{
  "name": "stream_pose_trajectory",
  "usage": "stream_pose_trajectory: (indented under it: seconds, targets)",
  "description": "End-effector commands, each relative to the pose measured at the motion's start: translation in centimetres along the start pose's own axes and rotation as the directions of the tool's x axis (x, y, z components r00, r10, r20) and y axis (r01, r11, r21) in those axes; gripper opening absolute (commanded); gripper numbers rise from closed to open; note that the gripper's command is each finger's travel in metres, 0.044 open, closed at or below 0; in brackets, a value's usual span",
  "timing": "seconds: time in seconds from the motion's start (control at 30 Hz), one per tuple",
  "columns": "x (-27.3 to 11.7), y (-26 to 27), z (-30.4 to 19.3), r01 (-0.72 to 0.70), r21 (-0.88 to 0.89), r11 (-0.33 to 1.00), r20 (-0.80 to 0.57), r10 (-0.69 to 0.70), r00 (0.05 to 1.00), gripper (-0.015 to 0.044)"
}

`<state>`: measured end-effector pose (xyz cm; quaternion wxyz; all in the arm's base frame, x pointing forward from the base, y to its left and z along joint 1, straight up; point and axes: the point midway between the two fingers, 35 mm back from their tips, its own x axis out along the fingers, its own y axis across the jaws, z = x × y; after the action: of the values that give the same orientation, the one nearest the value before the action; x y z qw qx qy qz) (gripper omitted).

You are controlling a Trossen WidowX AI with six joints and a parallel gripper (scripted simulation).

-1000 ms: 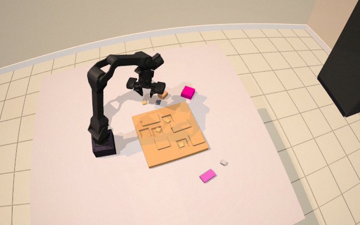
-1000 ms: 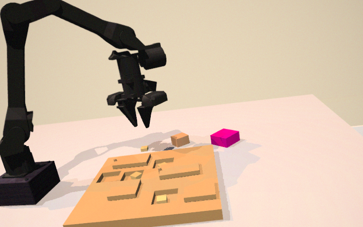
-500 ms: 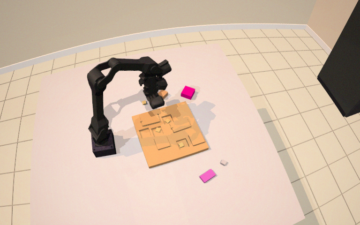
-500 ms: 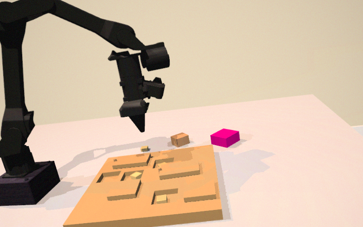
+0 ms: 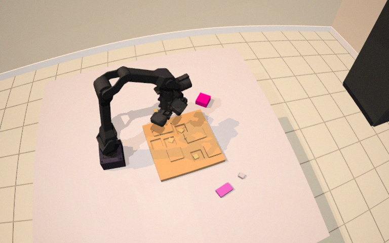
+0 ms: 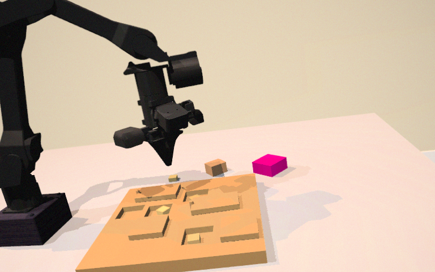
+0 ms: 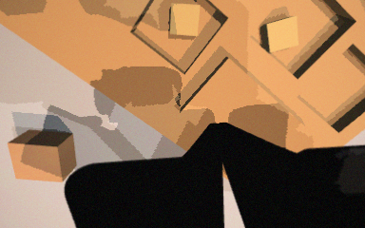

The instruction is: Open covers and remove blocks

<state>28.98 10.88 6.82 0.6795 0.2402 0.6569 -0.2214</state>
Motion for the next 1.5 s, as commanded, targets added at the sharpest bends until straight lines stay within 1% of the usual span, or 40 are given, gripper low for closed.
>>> stream_pose_trajectory:
  seconds: [0.0,0.2,0.23,0.97,1.1,1.37,1.47]
  targets:
    - [0.3,-4.7,3.2,0.006,0.854,0.52,0.0,-0.011,1.0,0.0]
    - [0.3,-5.8,4.0,0.001,0.98,0.198,0.001,-0.012,1.0,0.0]
    - [0.3,-5.9,4.1,0.001,0.985,0.173,0.001,-0.012,1.0,0.0]
    - [0.4,-5.8,4.1,0.001,0.986,0.169,0.001,-0.012,1.0,0.0]
    - [1.4,-5.8,4.2,0.001,0.986,0.169,0.001,-0.012,1.0,0.0]
    - [5.0,-5.8,4.1,0.001,0.986,0.169,0.001,-0.012,1.0,0.0]
    - [5.3,-5.7,4.1,0.001,0.986,0.169,0.001,-0.012,1.0,0.0]
